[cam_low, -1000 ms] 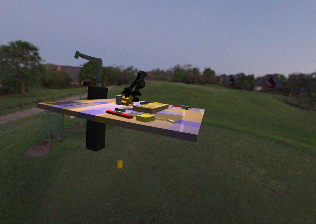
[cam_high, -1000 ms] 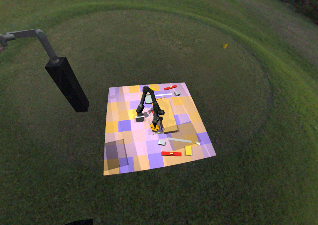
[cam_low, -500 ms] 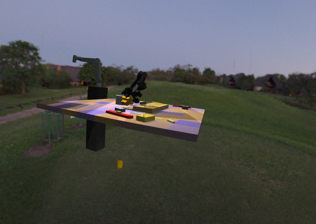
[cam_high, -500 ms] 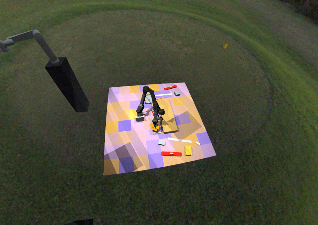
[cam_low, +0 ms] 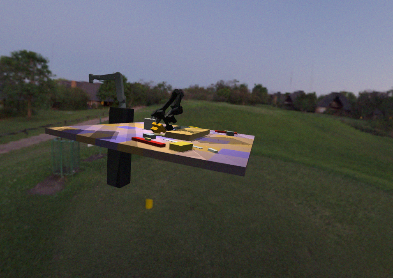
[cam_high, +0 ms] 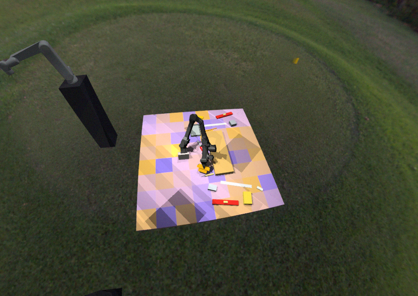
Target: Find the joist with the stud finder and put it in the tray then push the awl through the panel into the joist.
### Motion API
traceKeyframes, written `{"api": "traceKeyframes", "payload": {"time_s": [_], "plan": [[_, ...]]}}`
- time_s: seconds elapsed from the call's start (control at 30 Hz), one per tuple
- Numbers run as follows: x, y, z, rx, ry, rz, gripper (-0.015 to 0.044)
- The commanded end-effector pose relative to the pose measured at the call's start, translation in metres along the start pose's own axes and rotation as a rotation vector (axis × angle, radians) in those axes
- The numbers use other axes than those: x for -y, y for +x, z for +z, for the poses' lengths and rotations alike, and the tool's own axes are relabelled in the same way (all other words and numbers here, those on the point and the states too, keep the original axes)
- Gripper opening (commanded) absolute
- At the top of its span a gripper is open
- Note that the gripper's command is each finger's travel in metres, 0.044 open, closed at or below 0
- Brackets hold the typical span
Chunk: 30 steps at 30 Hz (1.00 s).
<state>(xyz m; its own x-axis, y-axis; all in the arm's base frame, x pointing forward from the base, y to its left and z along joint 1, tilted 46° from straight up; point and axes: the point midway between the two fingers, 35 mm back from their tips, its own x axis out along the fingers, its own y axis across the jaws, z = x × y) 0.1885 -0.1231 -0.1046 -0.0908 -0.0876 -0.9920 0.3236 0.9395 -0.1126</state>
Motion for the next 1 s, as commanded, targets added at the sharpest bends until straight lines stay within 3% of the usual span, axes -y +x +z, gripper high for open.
{"api": "traceKeyframes", "payload": {"time_s": [0.0, 0.03, 0.6, 0.97], "plan": [[-0.004, 0.003, -0.001, 0.000, 0.001, 0.000, 0.0000], [-0.004, 0.003, -0.001, 0.000, -0.001, 0.001, 0.0000], [-0.002, 0.001, 0.000, -0.001, -0.003, 0.002, 0.0440], [-0.002, -0.010, 0.000, -0.001, -0.003, 0.003, 0.0440]]}}
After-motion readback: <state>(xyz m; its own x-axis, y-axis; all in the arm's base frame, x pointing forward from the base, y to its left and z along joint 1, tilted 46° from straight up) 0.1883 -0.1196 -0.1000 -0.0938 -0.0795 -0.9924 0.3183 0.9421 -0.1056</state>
